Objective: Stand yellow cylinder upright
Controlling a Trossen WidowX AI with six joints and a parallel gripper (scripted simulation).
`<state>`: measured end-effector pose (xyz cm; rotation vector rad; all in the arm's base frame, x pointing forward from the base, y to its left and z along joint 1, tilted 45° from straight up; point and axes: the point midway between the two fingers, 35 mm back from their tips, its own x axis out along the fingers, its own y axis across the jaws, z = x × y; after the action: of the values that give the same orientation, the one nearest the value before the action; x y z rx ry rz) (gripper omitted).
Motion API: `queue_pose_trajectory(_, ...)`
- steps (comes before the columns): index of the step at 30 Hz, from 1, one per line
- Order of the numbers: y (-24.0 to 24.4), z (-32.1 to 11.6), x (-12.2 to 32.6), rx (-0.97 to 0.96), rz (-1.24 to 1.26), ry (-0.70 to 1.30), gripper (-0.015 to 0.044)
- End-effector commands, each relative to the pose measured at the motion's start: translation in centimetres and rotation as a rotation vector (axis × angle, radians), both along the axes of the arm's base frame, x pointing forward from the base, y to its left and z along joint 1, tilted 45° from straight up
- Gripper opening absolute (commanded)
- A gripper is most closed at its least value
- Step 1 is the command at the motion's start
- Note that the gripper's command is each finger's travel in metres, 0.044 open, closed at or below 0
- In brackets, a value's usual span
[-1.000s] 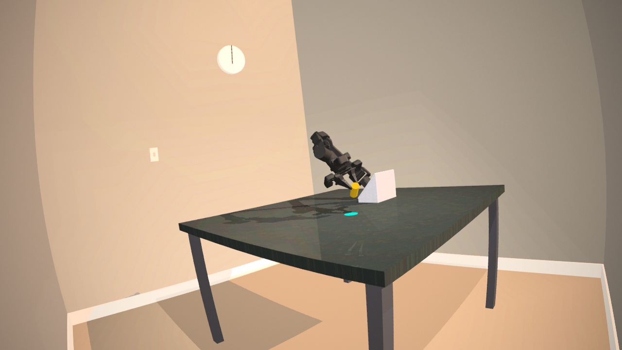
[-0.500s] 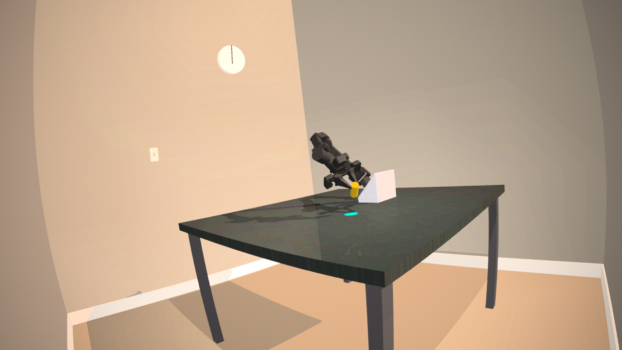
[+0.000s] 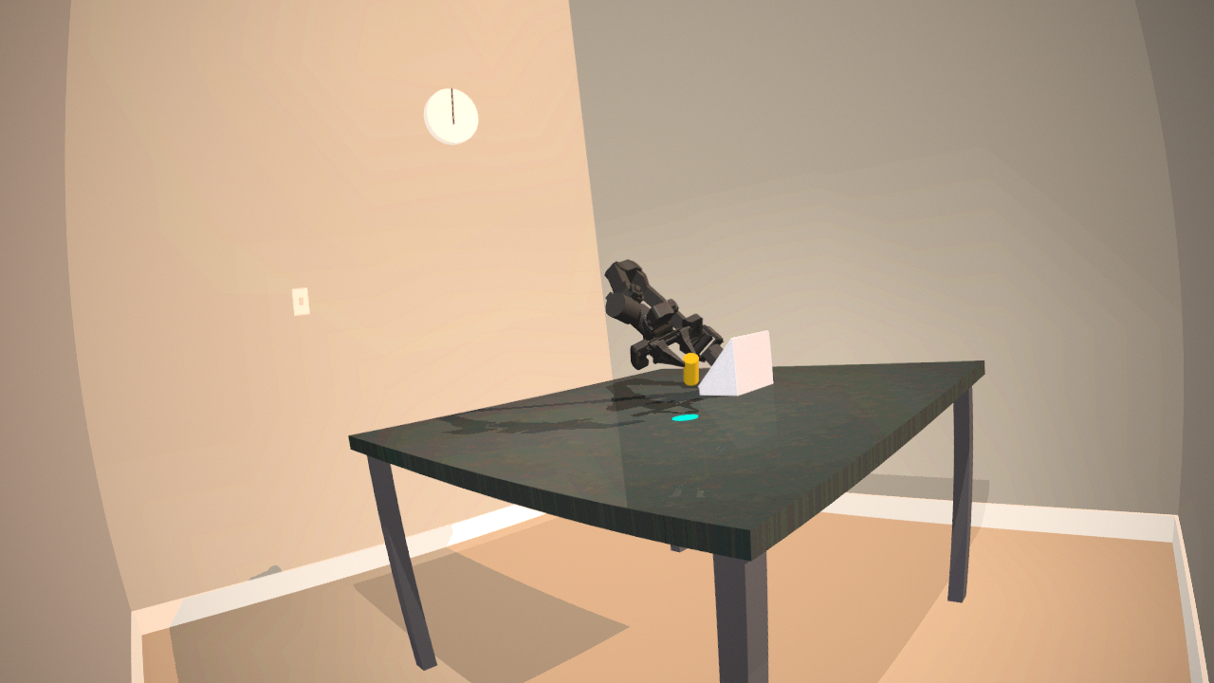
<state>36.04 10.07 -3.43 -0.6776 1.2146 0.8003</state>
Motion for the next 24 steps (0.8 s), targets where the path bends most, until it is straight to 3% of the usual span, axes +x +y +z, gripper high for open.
queue_pose_trajectory(1,0.02,0.18,-0.10,0.025,0.010,-0.016,0.0105)
queue_pose_trajectory(24,-0.28,1.10,-0.27,0.140,0.065,-0.135,0.0105)
